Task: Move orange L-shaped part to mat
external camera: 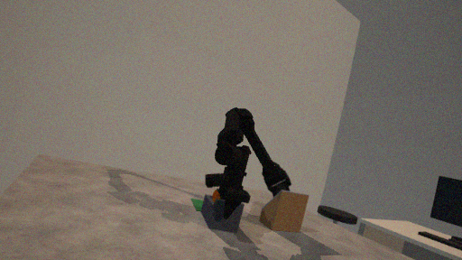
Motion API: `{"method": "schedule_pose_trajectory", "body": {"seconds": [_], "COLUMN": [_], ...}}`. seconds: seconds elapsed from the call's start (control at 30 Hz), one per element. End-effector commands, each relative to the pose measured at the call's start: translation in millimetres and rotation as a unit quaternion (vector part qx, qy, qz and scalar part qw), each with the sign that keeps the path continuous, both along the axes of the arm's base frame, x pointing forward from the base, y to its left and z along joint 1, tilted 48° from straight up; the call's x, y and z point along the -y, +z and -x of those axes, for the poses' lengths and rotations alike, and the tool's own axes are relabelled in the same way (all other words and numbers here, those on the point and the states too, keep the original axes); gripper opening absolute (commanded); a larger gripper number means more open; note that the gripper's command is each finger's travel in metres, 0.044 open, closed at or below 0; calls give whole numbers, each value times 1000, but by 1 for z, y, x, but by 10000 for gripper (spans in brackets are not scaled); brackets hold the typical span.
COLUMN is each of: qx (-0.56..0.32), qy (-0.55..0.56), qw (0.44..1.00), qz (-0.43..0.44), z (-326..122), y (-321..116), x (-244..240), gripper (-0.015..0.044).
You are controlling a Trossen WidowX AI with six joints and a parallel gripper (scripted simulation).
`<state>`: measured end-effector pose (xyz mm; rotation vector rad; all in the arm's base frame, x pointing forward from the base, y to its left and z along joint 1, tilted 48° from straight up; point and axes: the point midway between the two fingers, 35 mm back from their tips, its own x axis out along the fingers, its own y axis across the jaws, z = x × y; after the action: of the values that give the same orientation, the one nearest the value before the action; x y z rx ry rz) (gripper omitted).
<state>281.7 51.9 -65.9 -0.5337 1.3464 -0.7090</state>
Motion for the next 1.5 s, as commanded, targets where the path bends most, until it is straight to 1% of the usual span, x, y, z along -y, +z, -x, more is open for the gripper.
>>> {"method": "schedule_pose_trajectory", "body": {"seconds": [0.0, 0.5, 0.8, 0.9, 1.1, 1.47], "qx": [-7, 0, -7, -7, -8, -5], "qy": [0, 0, 0, 0, 0, 10], "qw": [1000, 1000, 1000, 1000, 1000, 1000], "qz": [6, 0, 5, 4, 4, 2], "z": [3, 0, 3, 2, 10, 9], "y": [-2, 0, 0, 13, 70, 68], "x": [5, -1, -16, -28, -75, -77], "gripper": [180, 180, 180, 180, 180, 180]}}
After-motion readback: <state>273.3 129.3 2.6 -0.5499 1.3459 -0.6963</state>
